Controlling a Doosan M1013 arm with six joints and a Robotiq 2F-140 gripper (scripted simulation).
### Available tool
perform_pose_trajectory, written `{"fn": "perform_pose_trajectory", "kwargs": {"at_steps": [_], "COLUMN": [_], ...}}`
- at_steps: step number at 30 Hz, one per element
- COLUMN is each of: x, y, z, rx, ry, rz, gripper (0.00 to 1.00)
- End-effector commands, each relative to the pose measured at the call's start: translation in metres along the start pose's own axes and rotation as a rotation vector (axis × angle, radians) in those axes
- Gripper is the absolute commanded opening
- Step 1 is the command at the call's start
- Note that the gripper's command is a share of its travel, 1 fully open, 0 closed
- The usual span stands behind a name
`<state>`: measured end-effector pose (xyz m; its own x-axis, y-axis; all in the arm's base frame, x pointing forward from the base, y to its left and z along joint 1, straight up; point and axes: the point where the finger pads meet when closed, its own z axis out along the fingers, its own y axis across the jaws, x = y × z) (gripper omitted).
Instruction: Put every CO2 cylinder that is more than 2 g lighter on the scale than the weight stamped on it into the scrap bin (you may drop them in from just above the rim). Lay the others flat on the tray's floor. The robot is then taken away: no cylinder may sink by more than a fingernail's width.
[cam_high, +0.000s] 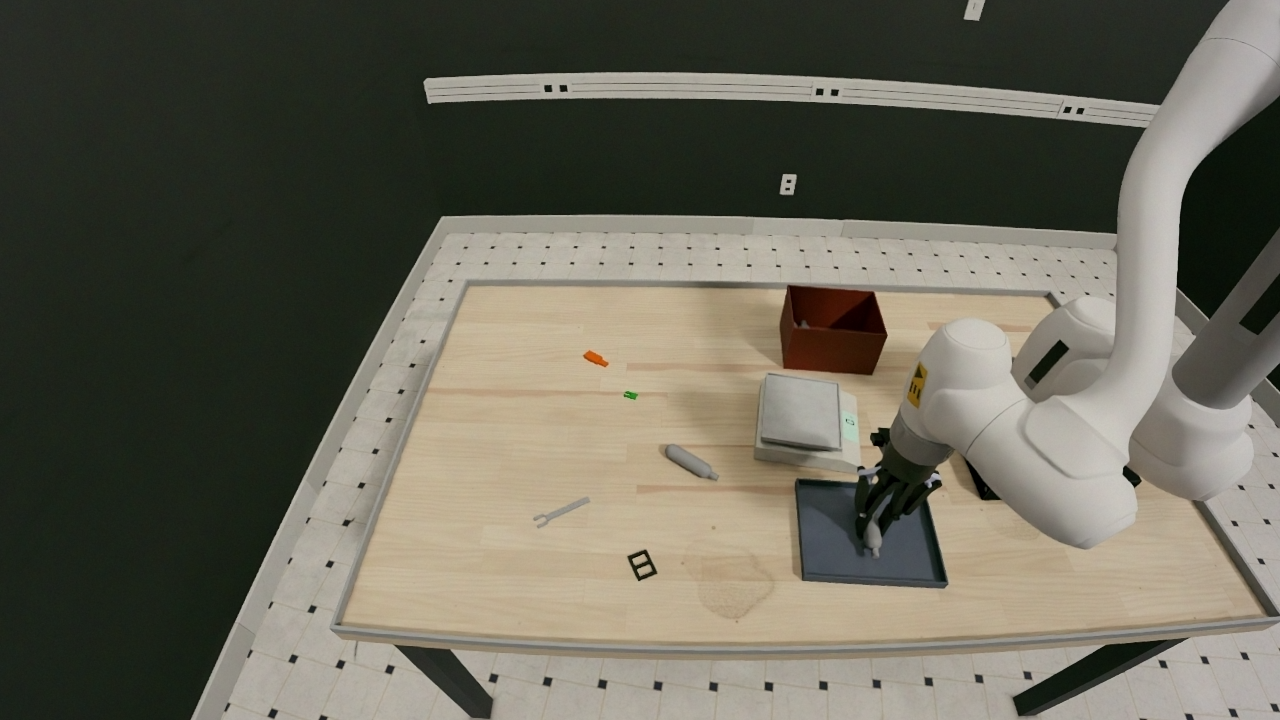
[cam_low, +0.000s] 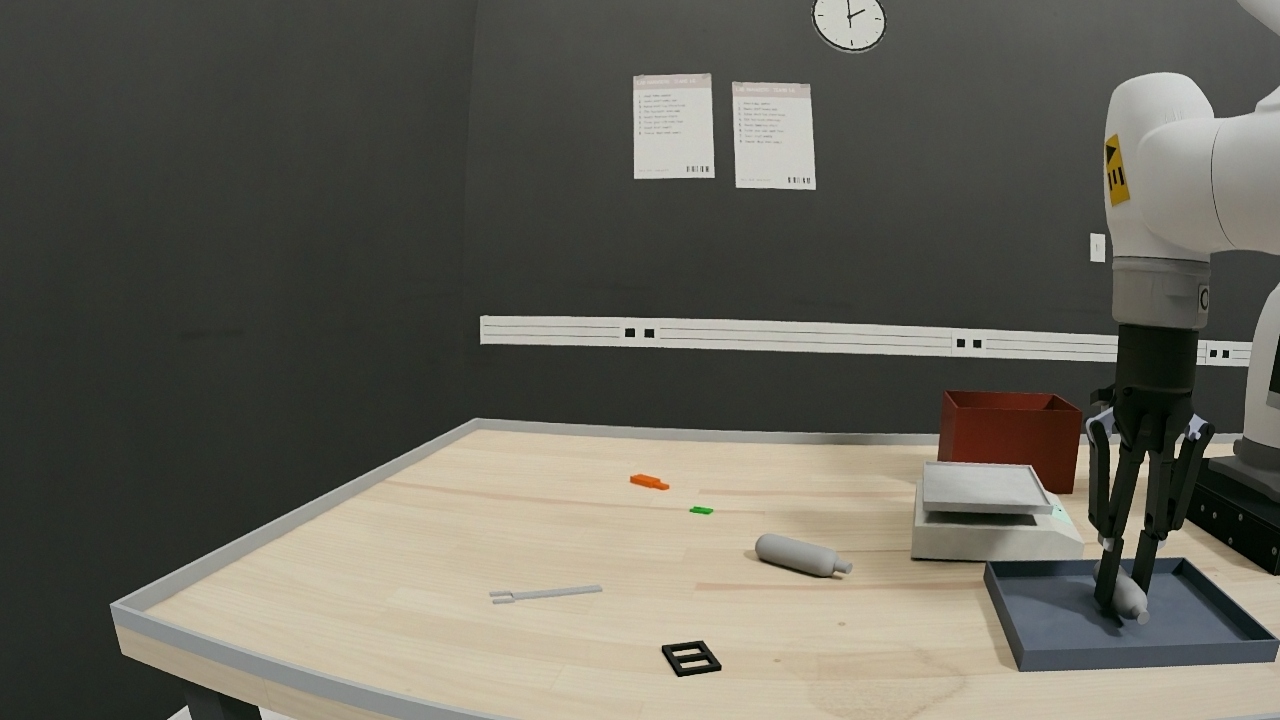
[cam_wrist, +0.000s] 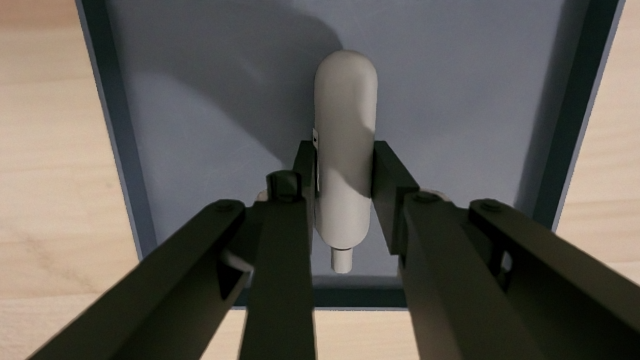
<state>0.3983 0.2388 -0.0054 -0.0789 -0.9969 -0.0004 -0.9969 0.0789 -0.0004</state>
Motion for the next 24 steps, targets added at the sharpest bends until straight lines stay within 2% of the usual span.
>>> {"fn": "perform_pose_trajectory", "kwargs": {"at_steps": [1, 18, 19, 24], "x": [-0.0006, -0.0006, -0.0006, -0.0006], "y": [-0.0007, -0.0007, -0.0007, -0.0007], "z": [0.0036, 0.0061, 0.0061, 0.0061], "rx": [0.001, 0.001, 0.001, 0.001], "ry": [-0.001, -0.001, -0.001, -0.001], "rz": [0.000, 0.000, 0.000, 0.000], "gripper": [0.10, 0.10, 0.39, 0.39]}}
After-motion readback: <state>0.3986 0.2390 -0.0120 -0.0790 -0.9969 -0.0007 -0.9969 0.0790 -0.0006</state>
